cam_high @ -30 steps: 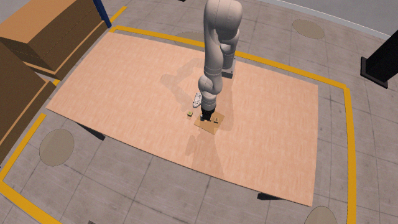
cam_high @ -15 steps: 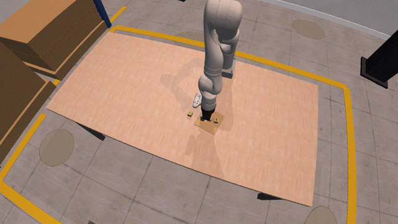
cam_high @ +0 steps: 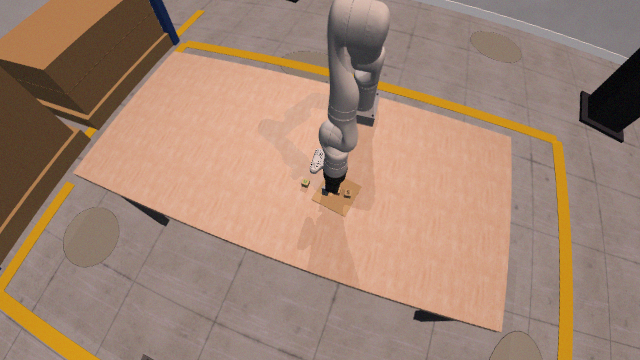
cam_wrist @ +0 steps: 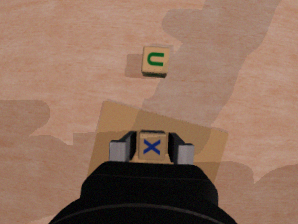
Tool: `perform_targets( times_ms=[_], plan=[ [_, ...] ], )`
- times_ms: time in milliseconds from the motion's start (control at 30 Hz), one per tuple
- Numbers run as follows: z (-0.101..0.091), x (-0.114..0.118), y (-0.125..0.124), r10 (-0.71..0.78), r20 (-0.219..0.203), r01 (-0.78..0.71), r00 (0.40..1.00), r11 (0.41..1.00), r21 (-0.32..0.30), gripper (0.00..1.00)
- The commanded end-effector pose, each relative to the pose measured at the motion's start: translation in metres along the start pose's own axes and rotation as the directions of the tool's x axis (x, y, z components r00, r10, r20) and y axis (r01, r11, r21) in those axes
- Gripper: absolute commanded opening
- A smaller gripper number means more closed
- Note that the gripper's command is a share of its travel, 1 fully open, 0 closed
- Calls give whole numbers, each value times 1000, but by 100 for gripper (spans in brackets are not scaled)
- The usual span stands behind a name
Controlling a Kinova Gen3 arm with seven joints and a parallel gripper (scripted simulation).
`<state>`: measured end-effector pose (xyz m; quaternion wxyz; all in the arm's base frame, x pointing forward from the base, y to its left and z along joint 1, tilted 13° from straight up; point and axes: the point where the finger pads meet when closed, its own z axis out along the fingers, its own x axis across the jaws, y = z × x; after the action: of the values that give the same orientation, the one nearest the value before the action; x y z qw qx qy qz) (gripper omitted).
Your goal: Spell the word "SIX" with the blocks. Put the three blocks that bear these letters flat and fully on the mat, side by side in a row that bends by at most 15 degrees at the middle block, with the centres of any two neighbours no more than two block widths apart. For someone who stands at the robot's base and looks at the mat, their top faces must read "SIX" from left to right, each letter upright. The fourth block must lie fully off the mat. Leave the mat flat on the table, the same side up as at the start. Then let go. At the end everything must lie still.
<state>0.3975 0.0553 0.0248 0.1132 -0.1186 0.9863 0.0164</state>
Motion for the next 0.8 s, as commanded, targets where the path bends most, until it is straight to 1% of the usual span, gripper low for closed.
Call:
perform_targets(
  times_ms=[0, 33, 500, 633, 767],
  plan=[
    [0, 0, 0, 0, 1, 0, 1000, 1000, 0, 73],
    [0, 0, 0, 0, 1, 0, 1000, 1000, 0, 79],
    [-2, 0, 0, 0, 1, 0, 1000, 1000, 0, 79],
    [-10, 0, 0, 0, 1, 0, 1000, 1000, 0, 79],
    [-25, 0, 0, 0, 1, 0, 1000, 1000, 0, 79]
  ],
)
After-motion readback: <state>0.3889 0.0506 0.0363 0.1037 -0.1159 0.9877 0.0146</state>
